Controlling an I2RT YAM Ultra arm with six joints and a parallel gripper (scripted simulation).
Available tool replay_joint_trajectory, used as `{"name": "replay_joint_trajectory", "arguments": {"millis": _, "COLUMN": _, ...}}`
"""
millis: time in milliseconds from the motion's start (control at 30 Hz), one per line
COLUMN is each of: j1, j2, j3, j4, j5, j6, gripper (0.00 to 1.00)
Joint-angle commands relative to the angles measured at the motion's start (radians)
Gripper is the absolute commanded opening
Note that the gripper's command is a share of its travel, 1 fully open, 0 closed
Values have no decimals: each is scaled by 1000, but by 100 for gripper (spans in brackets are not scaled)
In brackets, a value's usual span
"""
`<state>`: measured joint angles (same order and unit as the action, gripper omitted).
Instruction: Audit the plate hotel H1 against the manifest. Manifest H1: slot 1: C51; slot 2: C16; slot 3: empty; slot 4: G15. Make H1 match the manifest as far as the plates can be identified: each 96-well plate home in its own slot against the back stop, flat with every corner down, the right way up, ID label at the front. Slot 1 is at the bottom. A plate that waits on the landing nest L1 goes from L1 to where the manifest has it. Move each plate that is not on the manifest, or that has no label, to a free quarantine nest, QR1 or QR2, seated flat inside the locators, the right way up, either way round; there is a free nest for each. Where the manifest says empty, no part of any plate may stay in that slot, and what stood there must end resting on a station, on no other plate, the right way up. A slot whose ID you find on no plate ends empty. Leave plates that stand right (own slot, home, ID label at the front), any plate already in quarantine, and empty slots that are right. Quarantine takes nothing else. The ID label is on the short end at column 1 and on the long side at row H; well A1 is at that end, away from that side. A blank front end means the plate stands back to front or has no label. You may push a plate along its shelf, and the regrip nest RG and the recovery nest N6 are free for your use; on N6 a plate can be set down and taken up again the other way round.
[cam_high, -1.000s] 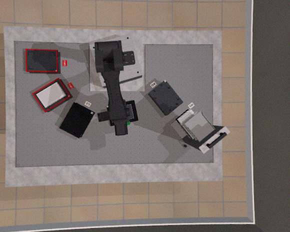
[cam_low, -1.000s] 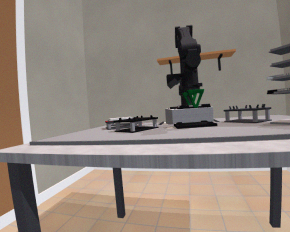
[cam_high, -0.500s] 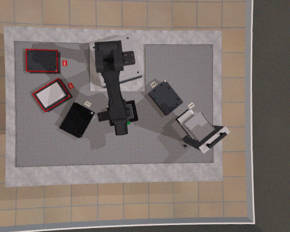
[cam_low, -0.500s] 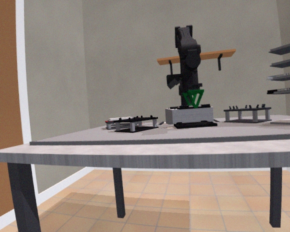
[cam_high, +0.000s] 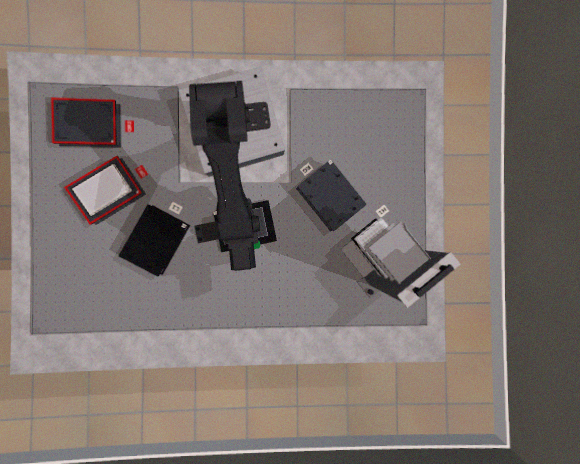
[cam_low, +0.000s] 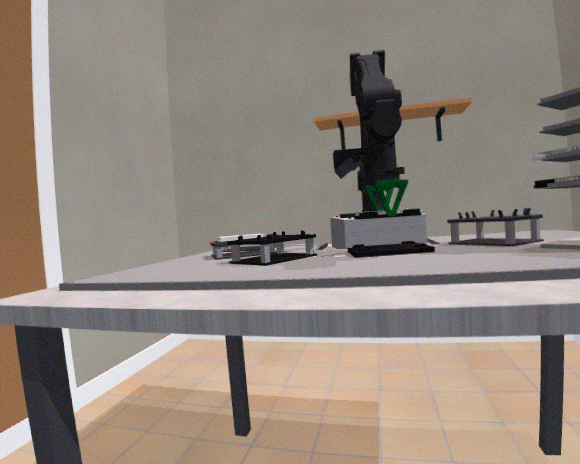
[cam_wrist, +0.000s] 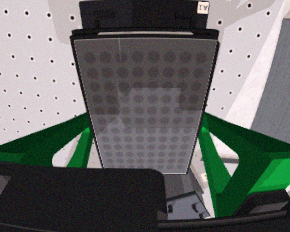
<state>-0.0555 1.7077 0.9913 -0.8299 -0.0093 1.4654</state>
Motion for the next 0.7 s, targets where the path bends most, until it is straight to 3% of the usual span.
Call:
{"name": "replay_joint_trajectory", "arguments": {"millis": 0, "j1": 0, "j2": -21, "j3": 1, "j4": 5, "j5": 1, "j6": 1, "gripper": 86}}
{"name": "replay_joint_trajectory", "arguments": {"millis": 667, "j1": 0, "j2": 1, "j3": -21, "j4": 50, "j5": 1, "j6": 2, "gripper": 86}}
